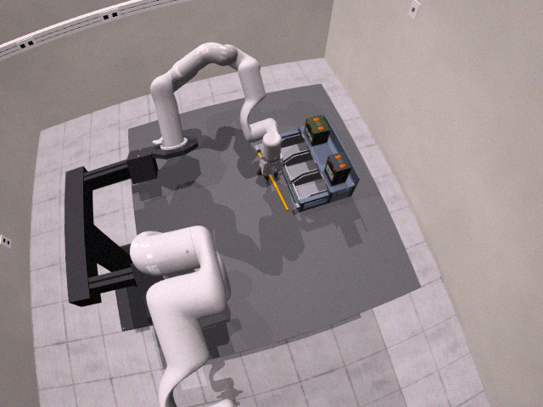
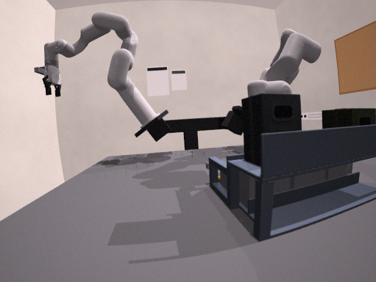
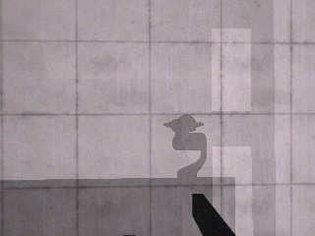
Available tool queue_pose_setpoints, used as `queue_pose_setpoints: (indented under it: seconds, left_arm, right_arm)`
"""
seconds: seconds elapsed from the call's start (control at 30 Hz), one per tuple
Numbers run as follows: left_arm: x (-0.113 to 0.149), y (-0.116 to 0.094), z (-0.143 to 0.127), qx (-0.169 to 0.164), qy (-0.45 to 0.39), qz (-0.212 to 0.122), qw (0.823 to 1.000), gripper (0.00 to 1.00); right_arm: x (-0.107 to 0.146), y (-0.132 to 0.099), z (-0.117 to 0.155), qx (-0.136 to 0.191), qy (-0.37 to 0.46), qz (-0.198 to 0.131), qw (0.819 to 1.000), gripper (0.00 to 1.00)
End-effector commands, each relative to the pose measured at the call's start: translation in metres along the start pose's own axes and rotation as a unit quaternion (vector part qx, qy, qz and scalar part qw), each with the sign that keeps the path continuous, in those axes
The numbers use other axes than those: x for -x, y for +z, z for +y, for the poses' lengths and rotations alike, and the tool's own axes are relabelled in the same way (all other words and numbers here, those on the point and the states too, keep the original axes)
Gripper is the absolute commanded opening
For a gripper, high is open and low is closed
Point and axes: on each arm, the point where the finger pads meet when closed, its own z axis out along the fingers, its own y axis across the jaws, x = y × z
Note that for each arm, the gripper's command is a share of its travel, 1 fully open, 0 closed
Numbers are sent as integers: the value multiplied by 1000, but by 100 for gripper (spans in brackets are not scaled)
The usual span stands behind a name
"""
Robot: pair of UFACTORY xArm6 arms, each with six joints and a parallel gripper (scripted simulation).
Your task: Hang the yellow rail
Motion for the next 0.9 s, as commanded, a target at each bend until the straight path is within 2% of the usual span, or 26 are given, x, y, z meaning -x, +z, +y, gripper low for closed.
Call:
queue_pose_setpoints:
  seconds: [0.0,0.8,0.83,0.87]
  left_arm:
    - [1,0,1,1,0,-1,1000,39]
    - [1,0,1,1,0,-1,1000,39]
    - [1,0,1,1,0,-1,1000,0]
    - [1,0,1,1,0,-1,1000,0]
  right_arm:
    - [-1,-1,0,0,0,2,1000,100]
    - [-1,-1,0,0,0,2,1000,100]
    - [-1,-1,0,0,0,2,1000,100]
    - [-1,-1,0,0,0,2,1000,100]
